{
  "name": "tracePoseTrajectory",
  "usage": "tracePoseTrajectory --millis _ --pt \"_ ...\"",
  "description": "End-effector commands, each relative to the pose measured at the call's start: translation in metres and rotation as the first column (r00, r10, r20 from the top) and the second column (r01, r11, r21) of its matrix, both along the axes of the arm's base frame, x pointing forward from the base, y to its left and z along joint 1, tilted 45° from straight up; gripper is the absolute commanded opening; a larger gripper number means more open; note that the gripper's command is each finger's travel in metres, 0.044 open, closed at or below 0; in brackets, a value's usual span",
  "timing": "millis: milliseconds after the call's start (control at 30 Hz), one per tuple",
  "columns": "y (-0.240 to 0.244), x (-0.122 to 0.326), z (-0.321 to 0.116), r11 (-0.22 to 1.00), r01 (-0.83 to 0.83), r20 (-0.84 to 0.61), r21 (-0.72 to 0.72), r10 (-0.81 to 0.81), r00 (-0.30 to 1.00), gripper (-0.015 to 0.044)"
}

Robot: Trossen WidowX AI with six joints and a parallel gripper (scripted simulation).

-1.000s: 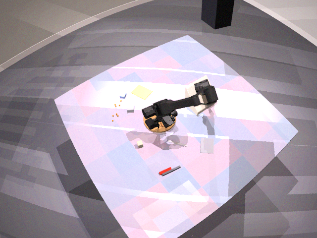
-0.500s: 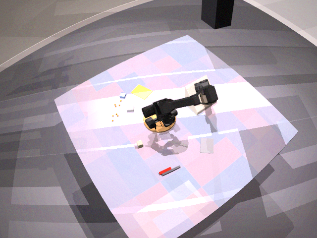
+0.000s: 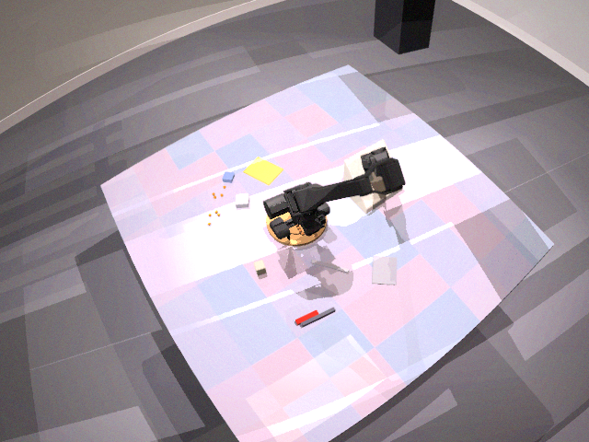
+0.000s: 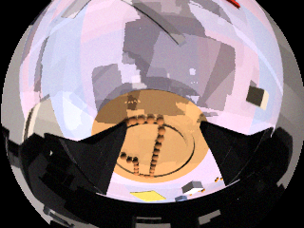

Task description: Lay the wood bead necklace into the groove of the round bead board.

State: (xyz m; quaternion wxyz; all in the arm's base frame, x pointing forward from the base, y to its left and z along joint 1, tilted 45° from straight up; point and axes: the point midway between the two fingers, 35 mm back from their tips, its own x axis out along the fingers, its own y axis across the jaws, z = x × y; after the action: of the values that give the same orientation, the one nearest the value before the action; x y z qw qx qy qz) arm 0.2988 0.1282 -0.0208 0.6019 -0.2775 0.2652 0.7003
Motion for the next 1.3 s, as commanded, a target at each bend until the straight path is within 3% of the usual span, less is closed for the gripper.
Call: tracePoseTrajectory --millis 0,100,500,1267 --pt "0.0 0.0 0.001 1.0 -0.002 0.004 0.003 0.002 1.0 0.044" --pt "0.0 0.0 0.001 1.0 -0.002 0.004 0.003 0.002 1.0 0.044" --pt "-0.028 0.001 0.013 1.0 -0.013 0.015 0.003 0.013 1.0 0.0125" --pt "-0.008 -0.001 -0.006 1.0 -0.012 0.018 0.004 0.012 1.0 0.012"
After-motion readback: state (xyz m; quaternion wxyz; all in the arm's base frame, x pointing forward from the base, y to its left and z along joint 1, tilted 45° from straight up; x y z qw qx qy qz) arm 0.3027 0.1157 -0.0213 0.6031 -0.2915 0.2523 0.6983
